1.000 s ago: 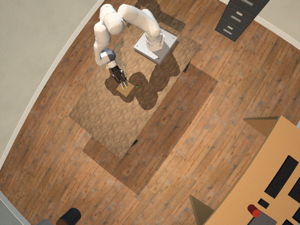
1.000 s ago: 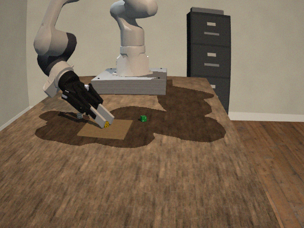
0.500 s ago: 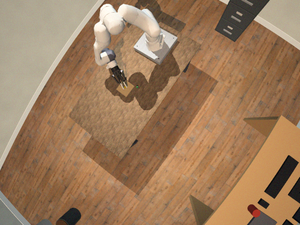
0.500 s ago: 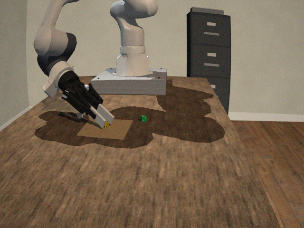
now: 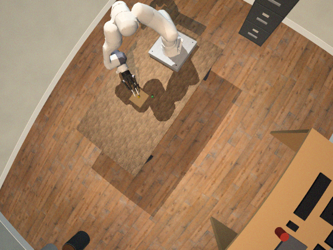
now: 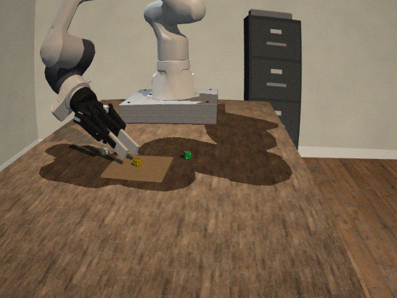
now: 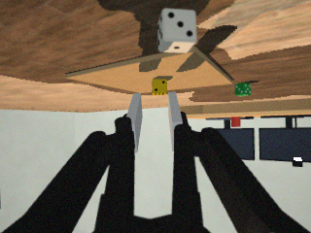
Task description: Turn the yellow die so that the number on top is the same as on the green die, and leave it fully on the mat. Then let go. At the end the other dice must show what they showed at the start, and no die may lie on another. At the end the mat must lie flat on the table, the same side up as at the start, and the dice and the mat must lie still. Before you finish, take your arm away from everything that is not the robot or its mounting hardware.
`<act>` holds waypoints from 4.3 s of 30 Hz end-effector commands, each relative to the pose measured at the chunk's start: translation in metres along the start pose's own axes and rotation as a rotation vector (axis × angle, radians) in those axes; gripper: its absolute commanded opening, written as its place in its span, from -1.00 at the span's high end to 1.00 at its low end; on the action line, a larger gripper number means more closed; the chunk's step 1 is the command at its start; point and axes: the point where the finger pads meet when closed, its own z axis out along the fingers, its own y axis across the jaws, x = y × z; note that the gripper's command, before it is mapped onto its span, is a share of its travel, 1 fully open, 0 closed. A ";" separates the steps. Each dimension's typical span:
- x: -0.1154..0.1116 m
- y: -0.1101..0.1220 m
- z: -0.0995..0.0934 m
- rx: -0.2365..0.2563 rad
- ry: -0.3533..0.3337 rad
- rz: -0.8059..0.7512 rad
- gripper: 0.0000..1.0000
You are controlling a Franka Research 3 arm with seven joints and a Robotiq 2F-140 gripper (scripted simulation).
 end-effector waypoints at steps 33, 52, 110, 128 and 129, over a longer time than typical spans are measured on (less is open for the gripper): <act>-0.053 0.002 -0.048 -0.007 -0.006 0.008 0.63; -0.077 -0.001 -0.035 0.006 0.326 0.000 0.63; -0.127 0.002 -0.006 -0.011 1.077 0.003 -1.00; -0.132 0.002 -0.009 -0.011 1.077 0.003 -1.00; -0.134 0.002 -0.009 -0.011 1.077 0.003 -1.00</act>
